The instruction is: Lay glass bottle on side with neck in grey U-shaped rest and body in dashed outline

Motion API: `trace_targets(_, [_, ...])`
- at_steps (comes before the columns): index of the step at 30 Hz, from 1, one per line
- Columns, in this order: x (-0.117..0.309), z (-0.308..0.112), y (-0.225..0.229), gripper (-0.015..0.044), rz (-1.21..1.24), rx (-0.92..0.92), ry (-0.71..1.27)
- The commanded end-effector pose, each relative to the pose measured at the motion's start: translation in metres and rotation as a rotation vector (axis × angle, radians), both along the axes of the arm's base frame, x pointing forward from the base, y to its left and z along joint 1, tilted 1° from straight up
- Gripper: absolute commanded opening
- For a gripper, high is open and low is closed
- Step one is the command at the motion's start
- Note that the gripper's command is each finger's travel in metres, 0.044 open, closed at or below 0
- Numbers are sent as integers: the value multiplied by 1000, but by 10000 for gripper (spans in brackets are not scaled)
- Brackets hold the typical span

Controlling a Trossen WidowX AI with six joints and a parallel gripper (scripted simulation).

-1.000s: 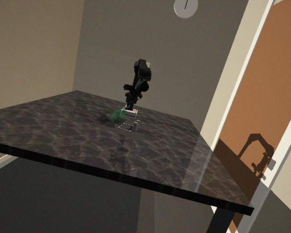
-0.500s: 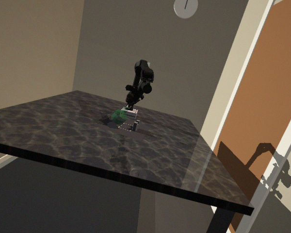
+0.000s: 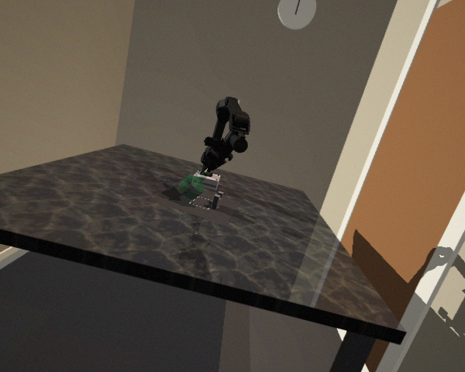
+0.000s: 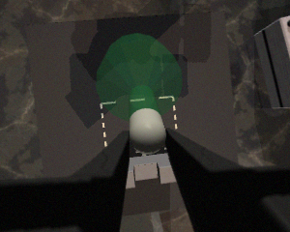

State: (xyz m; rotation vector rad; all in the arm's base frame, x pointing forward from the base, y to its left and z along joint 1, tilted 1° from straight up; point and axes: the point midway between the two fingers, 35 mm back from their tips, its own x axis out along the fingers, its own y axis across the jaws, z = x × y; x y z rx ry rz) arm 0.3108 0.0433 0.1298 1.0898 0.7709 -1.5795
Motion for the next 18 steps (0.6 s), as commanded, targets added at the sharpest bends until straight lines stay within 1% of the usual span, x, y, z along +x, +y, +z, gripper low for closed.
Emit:
trace_targets(1, [2, -3, 9, 102, 1, 10, -1])
trace_targets(18, [6, -11, 27, 102, 1, -21, -1])
